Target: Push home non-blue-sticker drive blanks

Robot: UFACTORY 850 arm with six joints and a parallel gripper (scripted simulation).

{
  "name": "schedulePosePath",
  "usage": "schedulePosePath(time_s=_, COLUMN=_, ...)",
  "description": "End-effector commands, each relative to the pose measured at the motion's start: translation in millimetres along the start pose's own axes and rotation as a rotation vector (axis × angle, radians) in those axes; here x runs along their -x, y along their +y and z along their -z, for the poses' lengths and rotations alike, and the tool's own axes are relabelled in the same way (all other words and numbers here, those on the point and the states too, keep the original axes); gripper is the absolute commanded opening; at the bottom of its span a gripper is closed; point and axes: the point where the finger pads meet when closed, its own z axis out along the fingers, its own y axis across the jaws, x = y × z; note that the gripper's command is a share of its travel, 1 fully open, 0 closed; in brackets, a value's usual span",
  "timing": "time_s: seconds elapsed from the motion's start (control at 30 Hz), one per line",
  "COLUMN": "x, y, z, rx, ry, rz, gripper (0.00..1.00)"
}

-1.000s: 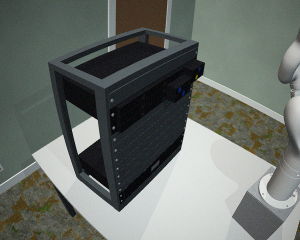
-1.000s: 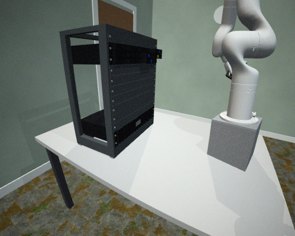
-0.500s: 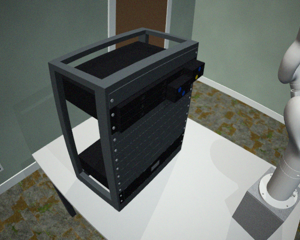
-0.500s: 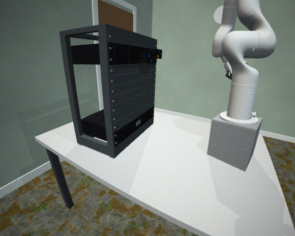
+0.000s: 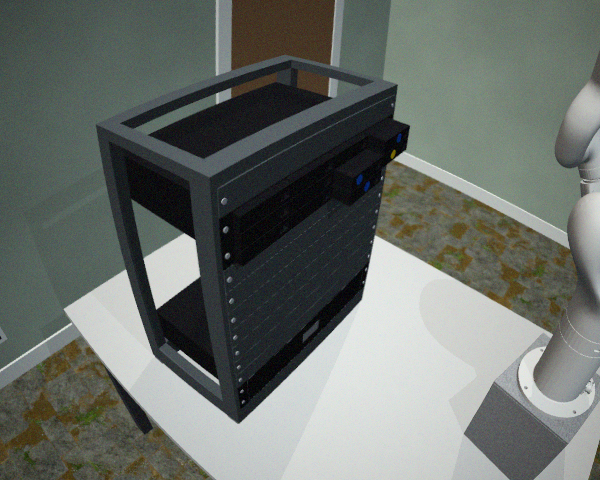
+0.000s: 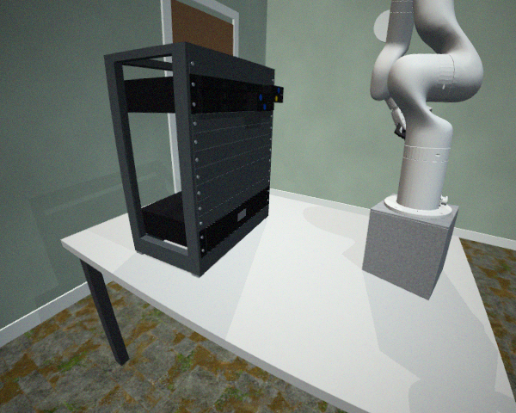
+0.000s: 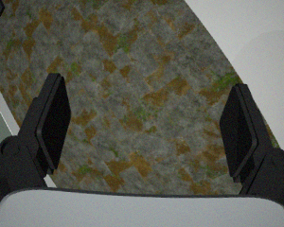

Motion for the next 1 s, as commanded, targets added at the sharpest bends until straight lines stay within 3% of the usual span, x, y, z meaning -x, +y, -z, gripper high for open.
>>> schedulePosePath(time_s=0.0, x=0, y=1, z=1, rx=-0.014, ry=0.003, rz=0.012, gripper=1.0)
schedulePosePath(time_s=0.4, x=-1, y=5, z=5, rx=-0.07, ry=0.014, rz=0.06, gripper=1.0)
schedulePosePath(time_s=0.9, x=1, y=14, z=19, rx=-0.241, ry=0.026, rz=0.186, gripper=1.0)
schedulePosePath(time_s=0.97, x=1, y=14, z=19, rx=-0.241, ry=0.026, rz=0.186, gripper=1.0)
